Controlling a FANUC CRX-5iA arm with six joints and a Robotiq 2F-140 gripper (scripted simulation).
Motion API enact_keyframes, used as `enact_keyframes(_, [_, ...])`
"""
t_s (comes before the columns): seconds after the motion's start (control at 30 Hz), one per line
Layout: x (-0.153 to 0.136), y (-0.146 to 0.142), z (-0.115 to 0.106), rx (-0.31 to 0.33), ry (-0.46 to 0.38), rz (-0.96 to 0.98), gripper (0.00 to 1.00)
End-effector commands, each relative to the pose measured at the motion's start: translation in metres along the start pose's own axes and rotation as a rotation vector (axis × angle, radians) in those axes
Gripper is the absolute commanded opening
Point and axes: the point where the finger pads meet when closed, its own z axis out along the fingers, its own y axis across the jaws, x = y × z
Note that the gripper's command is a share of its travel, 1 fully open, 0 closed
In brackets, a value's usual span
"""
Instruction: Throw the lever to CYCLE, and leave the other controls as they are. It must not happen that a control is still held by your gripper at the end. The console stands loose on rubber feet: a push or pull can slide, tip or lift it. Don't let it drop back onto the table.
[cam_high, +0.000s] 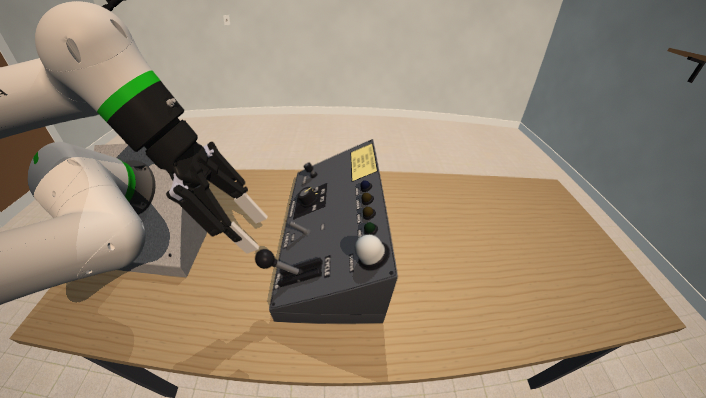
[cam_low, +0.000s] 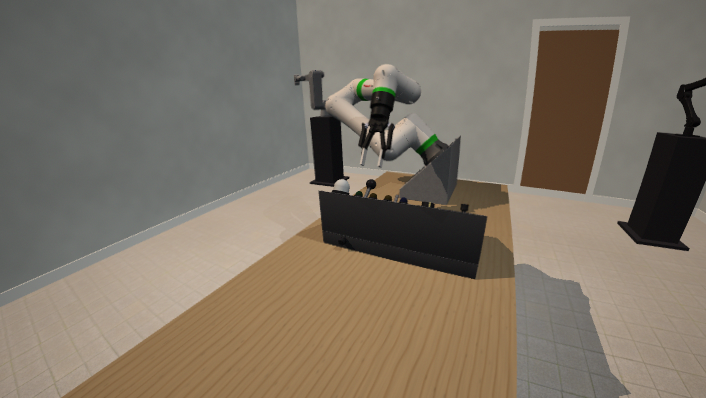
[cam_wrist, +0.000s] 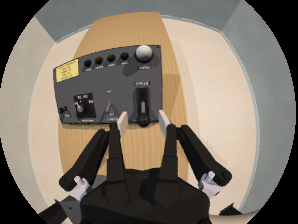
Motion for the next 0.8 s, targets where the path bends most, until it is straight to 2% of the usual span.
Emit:
enact_keyframes(0.0, [-0.010,0.006,0.002,0.058,-0.019,-0.001,0.44])
enact_keyframes(0.07, [-0.025,0.017,0.003,0.172,-0.028,-0.001,0.44])
enact_keyframes(0.13, [-0.025,0.017,0.003,0.172,-0.028,-0.001,0.44])
enact_keyframes(0.2, [-0.034,0.024,0.000,0.262,-0.006,0.000,0.44])
enact_keyframes(0.23, [-0.035,0.025,-0.001,0.279,0.002,0.000,0.44])
enact_keyframes(0.77, [-0.035,0.025,-0.001,0.282,0.003,0.000,0.44])
